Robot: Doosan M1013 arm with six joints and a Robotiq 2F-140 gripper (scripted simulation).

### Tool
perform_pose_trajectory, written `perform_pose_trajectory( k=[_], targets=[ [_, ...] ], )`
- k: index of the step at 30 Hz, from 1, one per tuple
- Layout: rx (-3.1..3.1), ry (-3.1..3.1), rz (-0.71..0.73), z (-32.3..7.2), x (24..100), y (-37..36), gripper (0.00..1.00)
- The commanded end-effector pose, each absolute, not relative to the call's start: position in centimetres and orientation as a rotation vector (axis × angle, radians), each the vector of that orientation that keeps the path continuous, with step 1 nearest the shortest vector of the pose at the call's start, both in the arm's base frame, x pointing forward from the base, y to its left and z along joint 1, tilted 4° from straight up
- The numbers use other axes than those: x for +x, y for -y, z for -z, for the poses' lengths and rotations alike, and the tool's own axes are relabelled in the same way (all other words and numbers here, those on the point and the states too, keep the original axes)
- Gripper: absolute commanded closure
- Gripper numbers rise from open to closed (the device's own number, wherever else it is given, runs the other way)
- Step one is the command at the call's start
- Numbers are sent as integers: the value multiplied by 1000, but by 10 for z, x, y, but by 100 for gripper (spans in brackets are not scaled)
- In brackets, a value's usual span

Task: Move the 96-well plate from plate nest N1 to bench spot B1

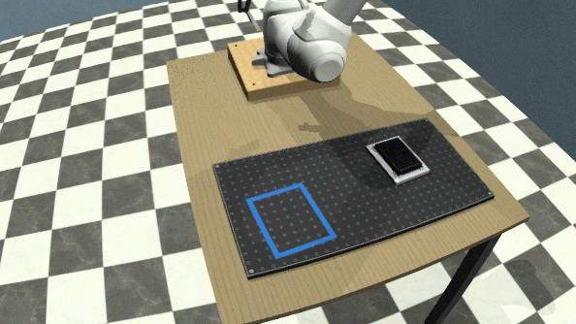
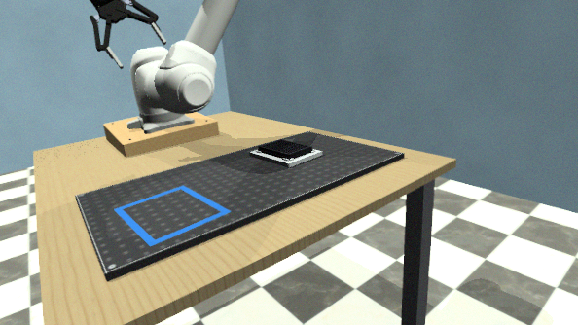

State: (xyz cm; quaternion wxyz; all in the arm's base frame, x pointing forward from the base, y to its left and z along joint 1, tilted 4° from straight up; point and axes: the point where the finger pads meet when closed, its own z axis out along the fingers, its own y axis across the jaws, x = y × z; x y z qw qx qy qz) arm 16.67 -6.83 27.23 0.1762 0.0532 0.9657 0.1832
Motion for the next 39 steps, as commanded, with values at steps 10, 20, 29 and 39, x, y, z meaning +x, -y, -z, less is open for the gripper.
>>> perform_pose_trajectory(
  k=[10, 20, 29, 39],
  targets=[
    [151, -2734, -519, -272, 167, 68, 0],
    [12, -2755, -503, -268, 172, 81, 0],
    [-410, -2779, -453, -260, 185, 99, 0],
    [-789, -2742, -407, -249, 212, 116, 0]
  ],
)
